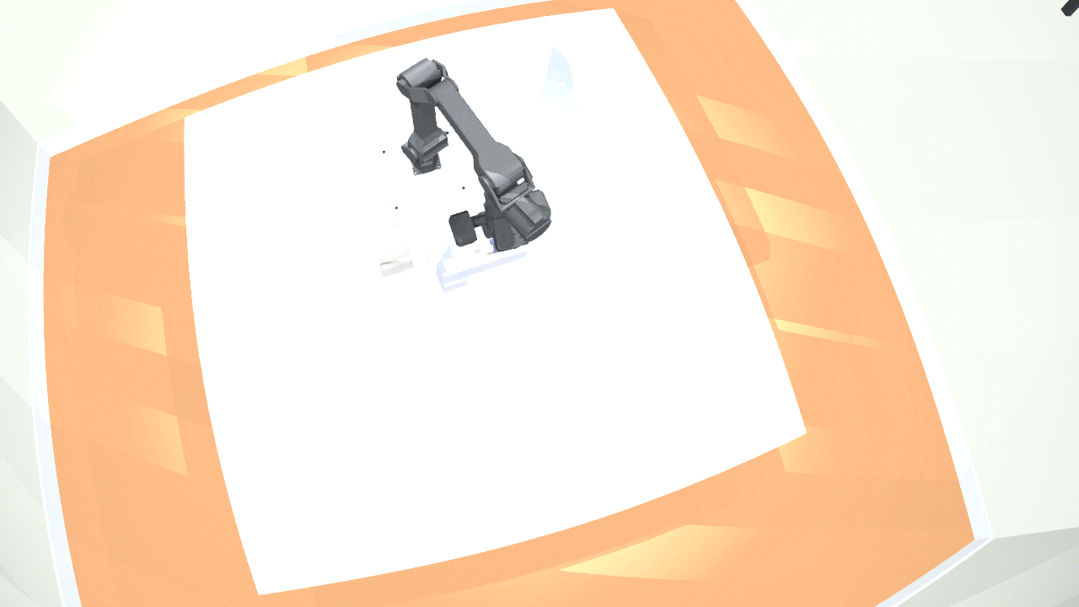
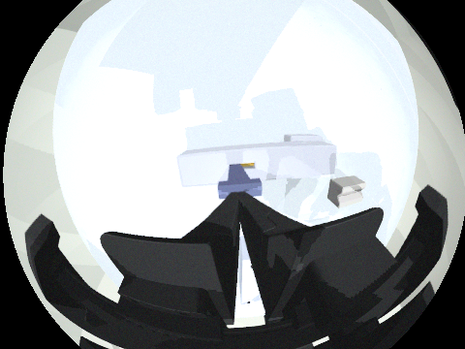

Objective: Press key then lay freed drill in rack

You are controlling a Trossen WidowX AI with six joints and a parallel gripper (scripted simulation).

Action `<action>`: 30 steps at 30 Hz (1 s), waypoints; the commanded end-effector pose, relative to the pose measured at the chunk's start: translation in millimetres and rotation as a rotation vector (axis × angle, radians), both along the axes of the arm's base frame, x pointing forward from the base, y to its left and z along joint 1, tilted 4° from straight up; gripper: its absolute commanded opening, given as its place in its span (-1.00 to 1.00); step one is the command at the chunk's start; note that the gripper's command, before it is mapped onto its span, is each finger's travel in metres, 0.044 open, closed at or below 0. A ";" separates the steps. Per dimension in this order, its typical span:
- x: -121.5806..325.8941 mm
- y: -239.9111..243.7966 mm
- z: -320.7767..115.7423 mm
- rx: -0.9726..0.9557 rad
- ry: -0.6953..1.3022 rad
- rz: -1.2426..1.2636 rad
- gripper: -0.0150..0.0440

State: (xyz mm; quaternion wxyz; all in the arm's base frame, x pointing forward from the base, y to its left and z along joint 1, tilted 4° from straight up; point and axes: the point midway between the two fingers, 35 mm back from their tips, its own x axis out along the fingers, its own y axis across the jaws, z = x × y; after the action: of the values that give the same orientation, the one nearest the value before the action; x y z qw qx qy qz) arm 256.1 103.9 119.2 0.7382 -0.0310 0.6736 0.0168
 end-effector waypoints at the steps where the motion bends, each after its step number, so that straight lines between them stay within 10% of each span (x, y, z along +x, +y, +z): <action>1: 0.8 -1.5 1.5 -0.014 0.015 0.028 -0.49; 30: 3.7 -1.8 -19.6 -0.014 0.014 0.028 -0.49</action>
State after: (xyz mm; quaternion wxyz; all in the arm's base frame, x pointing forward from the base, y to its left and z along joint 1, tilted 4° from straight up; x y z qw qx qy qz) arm 261.5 102.4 107.1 0.7389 -0.0421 0.6721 0.0225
